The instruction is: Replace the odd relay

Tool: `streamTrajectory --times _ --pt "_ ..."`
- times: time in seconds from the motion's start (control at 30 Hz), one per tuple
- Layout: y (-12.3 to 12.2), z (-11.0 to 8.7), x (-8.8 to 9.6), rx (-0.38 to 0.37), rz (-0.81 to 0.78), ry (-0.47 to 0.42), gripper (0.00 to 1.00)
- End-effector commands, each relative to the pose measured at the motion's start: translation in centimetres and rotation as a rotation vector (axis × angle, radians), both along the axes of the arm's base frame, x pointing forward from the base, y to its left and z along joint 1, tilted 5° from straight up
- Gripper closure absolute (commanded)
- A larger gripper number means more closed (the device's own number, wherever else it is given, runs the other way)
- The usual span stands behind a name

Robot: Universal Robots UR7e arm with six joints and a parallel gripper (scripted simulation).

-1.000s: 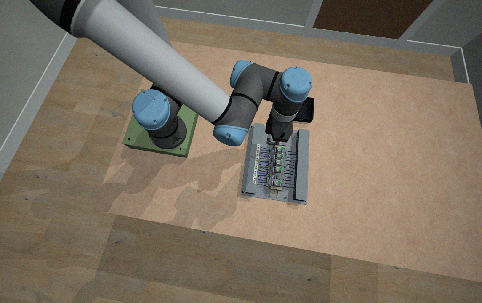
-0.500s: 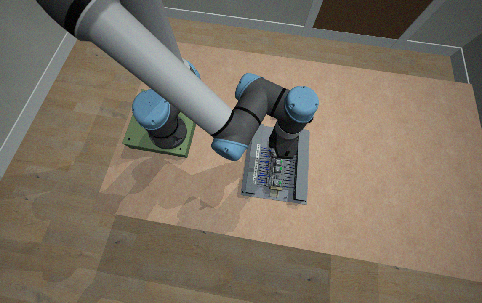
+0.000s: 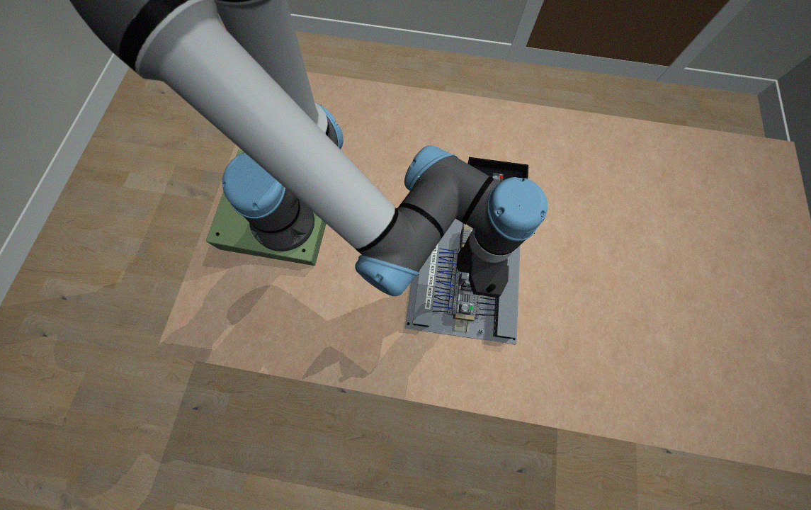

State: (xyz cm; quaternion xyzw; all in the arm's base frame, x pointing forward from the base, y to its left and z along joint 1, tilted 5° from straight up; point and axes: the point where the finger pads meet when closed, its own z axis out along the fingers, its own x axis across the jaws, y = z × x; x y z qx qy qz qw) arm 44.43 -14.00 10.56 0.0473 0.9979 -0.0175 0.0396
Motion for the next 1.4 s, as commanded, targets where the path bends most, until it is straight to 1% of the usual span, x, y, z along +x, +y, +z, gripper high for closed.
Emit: streamTrajectory --times 0.0,0.27,0.43,0.83,1.0,1.37 --pt "-1.9 0.0 0.6 0.002 0.001 -0.001 1.0" --pt "-1.9 0.0 0.6 0.002 0.001 -0.001 1.0" --pt "-4.2 0.1 1.1 0.002 0.001 -0.001 1.0" --pt "-4.2 0.1 1.1 0.002 0.001 -0.001 1.0" --pt "-3.3 0.1 0.9 0.002 0.001 -0.001 1.0" --pt "-3.3 0.1 0.9 0.002 0.001 -0.001 1.0"
